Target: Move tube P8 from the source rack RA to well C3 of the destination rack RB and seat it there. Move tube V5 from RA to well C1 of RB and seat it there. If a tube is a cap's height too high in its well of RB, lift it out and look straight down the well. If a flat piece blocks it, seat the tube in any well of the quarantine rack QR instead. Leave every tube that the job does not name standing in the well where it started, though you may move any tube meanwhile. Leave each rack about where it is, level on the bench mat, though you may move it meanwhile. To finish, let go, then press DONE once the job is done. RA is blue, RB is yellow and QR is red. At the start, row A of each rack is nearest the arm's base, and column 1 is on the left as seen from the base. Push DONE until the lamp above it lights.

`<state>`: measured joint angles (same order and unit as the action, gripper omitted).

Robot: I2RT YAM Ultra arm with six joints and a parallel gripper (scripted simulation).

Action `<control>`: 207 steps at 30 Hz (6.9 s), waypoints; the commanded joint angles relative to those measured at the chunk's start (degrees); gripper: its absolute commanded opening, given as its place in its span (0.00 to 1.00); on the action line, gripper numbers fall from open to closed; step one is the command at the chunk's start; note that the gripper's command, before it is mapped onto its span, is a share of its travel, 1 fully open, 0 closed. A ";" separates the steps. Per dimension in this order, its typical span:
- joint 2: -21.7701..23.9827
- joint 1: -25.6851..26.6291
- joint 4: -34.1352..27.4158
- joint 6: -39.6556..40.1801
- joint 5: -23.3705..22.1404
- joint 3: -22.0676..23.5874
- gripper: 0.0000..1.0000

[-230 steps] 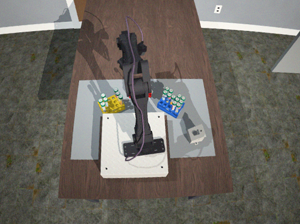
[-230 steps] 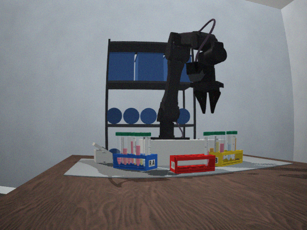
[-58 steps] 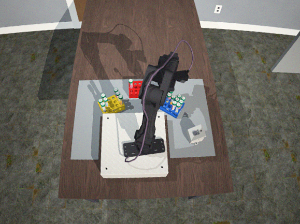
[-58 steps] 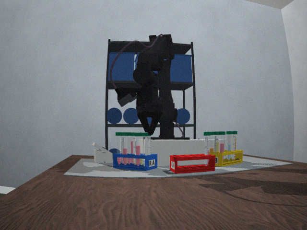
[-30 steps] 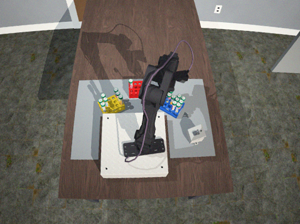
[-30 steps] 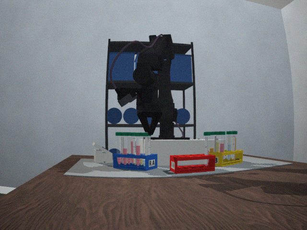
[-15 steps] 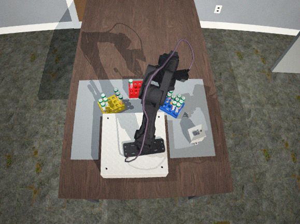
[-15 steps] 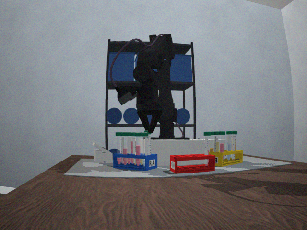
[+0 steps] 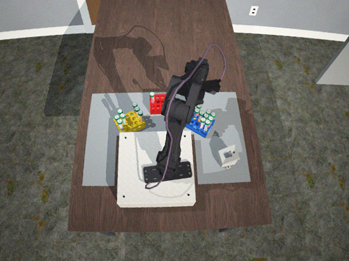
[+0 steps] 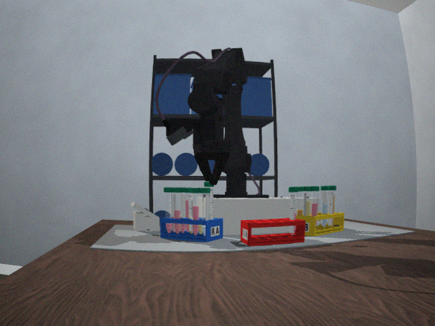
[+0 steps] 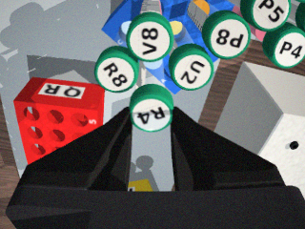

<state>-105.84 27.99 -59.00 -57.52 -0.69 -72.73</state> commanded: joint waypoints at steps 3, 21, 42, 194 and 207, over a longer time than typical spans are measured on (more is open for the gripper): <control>3.00 0.32 -2.25 0.30 0.08 -2.30 0.00; 3.86 0.72 -5.82 0.41 0.09 -5.01 0.00; 4.60 0.12 -10.03 0.15 0.06 -8.48 0.00; 0.27 -23.14 -12.34 13.02 -0.24 -13.50 0.00; -3.79 -23.24 -13.55 12.94 -0.24 -18.78 0.00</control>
<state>-108.81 4.80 -71.31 -44.73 -1.17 -89.08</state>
